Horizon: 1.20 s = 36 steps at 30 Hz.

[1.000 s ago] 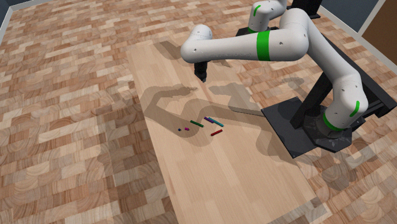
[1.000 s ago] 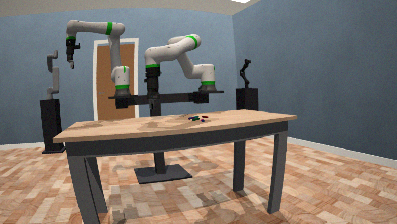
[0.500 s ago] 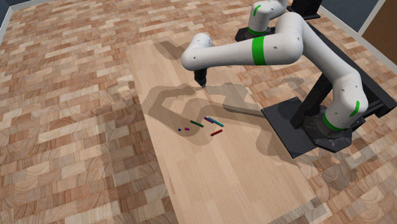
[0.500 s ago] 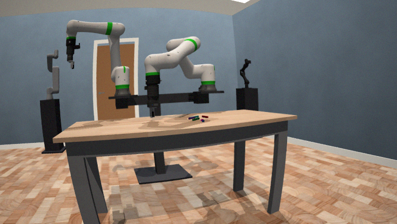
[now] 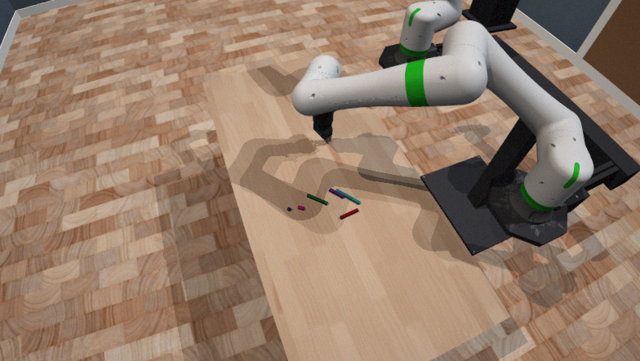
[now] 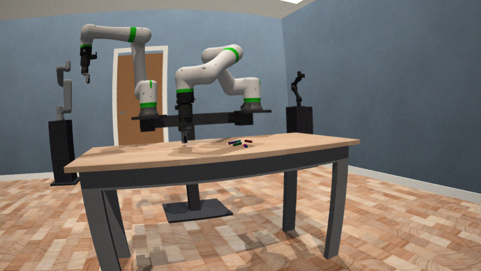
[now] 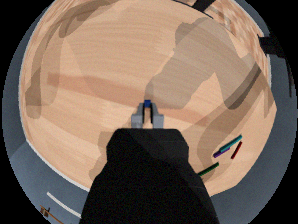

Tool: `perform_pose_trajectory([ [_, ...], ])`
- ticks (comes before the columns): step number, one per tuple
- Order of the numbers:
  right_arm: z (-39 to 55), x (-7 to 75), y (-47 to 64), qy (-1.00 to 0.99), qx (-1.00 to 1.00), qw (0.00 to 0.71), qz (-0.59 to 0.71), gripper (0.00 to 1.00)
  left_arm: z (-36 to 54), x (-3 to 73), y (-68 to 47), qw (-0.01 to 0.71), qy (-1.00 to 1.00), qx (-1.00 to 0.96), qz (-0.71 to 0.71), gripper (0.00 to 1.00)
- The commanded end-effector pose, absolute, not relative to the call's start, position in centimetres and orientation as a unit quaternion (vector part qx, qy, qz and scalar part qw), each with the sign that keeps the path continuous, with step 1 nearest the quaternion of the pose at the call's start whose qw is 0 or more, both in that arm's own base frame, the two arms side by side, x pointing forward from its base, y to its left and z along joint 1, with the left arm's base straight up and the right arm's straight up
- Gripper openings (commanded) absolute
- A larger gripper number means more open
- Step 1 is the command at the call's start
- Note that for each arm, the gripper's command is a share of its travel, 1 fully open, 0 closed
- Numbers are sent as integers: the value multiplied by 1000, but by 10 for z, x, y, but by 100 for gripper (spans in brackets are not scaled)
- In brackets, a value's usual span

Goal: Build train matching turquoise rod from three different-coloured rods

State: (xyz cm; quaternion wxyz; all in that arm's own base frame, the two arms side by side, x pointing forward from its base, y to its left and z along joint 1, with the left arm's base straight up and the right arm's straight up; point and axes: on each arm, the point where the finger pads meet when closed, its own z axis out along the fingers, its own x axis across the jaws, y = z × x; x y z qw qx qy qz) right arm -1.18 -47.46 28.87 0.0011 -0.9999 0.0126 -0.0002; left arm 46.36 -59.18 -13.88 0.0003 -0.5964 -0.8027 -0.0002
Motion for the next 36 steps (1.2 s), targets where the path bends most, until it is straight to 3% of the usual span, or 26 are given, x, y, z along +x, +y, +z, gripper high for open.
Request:
perform_pose_trajectory([
  [1, 290, -12, -475, 13, -1000, 0, 0, 100, -137, 464, -593, -1, -803, -596, 0, 24],
  [36, 290, -12, -475, 13, -1000, 0, 0, 100, -141, 464, -593, -1, -803, -596, 0, 24],
])
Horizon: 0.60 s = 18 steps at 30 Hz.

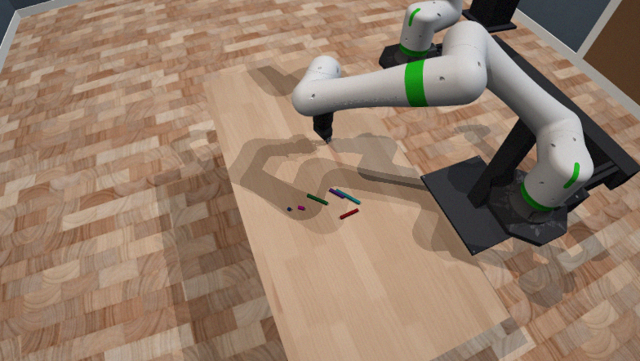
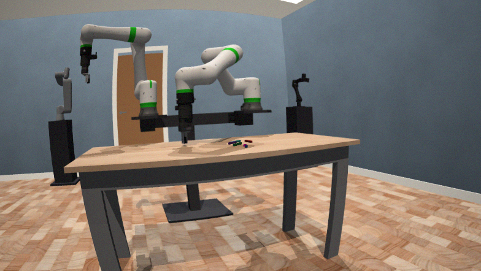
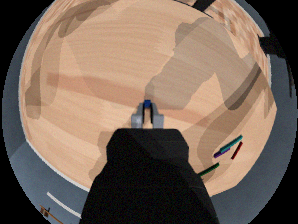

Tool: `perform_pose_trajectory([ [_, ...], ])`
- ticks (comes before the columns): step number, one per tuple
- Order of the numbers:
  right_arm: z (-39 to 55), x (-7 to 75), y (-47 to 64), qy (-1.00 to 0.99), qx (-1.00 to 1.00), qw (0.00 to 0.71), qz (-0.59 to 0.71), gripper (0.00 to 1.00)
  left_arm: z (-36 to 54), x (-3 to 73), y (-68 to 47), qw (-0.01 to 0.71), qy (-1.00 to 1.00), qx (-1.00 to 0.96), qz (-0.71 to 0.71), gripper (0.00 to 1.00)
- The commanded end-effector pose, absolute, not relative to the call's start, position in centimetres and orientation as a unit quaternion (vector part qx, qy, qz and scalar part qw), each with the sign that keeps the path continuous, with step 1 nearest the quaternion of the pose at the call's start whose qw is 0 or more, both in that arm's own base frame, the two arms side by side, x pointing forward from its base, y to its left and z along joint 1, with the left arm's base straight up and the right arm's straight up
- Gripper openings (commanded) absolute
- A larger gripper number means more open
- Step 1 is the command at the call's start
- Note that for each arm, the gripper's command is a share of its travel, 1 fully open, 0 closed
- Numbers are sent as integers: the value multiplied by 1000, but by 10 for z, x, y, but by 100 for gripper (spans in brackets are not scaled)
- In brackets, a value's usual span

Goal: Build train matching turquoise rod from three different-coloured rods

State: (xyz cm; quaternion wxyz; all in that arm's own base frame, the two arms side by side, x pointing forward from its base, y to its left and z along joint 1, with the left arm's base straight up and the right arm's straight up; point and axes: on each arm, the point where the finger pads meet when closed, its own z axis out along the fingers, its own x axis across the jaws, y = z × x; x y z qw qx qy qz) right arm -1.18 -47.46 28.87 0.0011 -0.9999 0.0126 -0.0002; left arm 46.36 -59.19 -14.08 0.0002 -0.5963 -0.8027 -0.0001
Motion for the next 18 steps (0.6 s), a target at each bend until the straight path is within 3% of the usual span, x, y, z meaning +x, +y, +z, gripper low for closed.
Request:
perform_pose_trajectory([
  [1, 290, -12, -475, 13, -1000, 0, 0, 100, -142, 464, -593, -1, -803, -596, 0, 24],
  [18, 290, -12, -475, 13, -1000, 0, 0, 100, -149, 464, -593, -1, -803, -596, 0, 24],
])
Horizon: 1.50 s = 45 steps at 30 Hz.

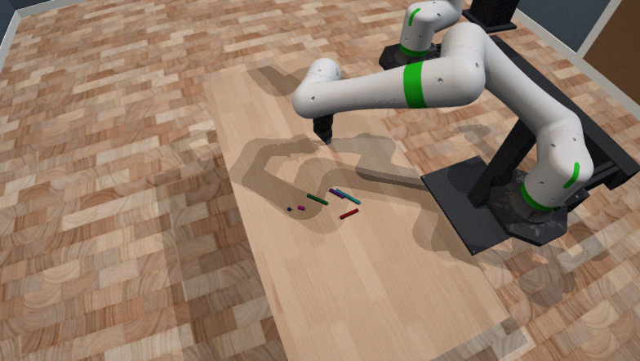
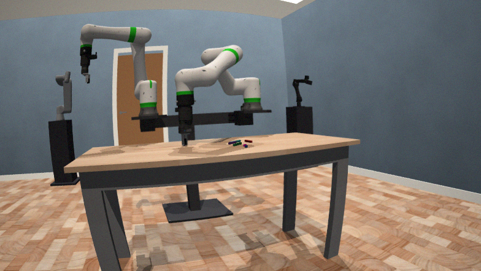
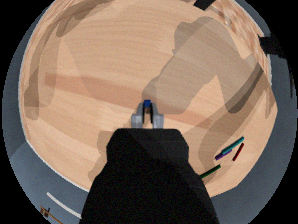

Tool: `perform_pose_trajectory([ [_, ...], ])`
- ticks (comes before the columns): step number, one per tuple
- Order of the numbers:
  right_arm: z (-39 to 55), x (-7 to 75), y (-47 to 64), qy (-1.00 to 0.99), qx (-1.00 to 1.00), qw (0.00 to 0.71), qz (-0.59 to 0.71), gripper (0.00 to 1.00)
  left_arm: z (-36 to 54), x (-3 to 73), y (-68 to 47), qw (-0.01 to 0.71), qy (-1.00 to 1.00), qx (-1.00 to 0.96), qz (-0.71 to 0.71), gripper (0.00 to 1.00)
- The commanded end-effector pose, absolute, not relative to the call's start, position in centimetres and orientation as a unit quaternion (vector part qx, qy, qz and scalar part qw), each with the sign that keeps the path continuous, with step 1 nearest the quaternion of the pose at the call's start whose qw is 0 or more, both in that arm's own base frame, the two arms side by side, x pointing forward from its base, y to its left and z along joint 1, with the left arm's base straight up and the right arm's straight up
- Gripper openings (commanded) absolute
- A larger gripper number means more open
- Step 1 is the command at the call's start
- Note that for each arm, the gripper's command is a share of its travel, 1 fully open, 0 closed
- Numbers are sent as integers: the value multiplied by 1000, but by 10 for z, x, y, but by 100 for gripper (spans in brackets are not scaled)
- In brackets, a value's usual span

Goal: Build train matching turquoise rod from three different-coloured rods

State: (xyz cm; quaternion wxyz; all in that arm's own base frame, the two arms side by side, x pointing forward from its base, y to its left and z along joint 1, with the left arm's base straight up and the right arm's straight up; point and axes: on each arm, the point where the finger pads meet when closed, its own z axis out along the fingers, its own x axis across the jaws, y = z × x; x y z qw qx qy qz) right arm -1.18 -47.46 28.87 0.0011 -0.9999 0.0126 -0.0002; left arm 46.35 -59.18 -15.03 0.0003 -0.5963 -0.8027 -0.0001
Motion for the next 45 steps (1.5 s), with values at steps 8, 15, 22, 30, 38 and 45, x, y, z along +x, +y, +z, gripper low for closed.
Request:
perform_pose_trajectory([
  [8, 290, -12, -475, 13, -1000, 0, 0, 100, -149, 464, -593, -1, -803, -596, 0, 24],
  [15, 290, -12, -475, 13, -1000, 0, 0, 100, -149, 464, -593, -1, -803, -596, 0, 24],
  [22, 290, -12, -475, 13, -1000, 0, 0, 100, -149, 464, -593, -1, -803, -596, 0, 24],
  [30, 290, -12, -475, 13, -1000, 0, 0, 100, -149, 464, -593, -1, -803, -596, 0, 24],
  [38, 290, -12, -475, 13, -1000, 0, 0, 100, -149, 464, -593, -1, -803, -596, 0, 36],
  [45, 290, -12, -475, 13, -1000, 0, 0, 100, -149, 464, -593, -1, -803, -596, 0, 48],
])
